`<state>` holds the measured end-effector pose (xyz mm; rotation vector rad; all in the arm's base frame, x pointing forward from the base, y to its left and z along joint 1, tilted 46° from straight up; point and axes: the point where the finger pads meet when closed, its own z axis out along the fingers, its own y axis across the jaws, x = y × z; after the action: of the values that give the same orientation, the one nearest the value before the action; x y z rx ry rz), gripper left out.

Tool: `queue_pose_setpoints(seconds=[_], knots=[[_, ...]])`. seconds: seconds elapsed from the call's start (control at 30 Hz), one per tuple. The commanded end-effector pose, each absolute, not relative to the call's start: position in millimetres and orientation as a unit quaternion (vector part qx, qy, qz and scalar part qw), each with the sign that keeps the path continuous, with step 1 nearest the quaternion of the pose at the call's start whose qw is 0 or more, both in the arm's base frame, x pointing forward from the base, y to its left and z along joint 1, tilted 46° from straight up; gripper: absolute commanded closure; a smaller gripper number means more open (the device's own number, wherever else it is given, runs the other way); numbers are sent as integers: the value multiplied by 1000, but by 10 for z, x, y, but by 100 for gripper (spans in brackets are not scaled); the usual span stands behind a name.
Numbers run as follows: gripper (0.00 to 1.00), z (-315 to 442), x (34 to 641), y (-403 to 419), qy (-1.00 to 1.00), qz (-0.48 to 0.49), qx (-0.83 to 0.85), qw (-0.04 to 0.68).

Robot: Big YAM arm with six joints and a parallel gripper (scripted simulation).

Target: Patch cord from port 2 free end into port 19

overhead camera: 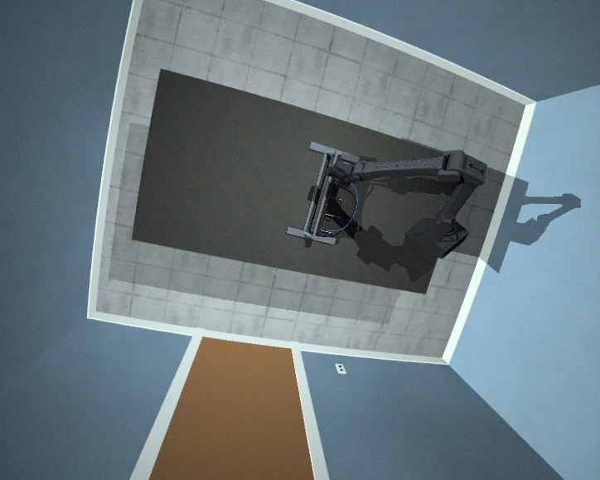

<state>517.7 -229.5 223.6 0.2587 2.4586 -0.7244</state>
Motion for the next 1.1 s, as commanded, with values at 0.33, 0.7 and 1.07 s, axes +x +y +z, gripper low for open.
queue_pose_setpoints(seconds=[0.33, 0.7, 1.07], knots=[[100, 2468, 5194, -2251, 909, -274, 91, 302], [100, 2509, 5238, -2264, 910, -273, 90, 299], [100, 2508, 5260, -2277, 910, -273, 90, 298]])
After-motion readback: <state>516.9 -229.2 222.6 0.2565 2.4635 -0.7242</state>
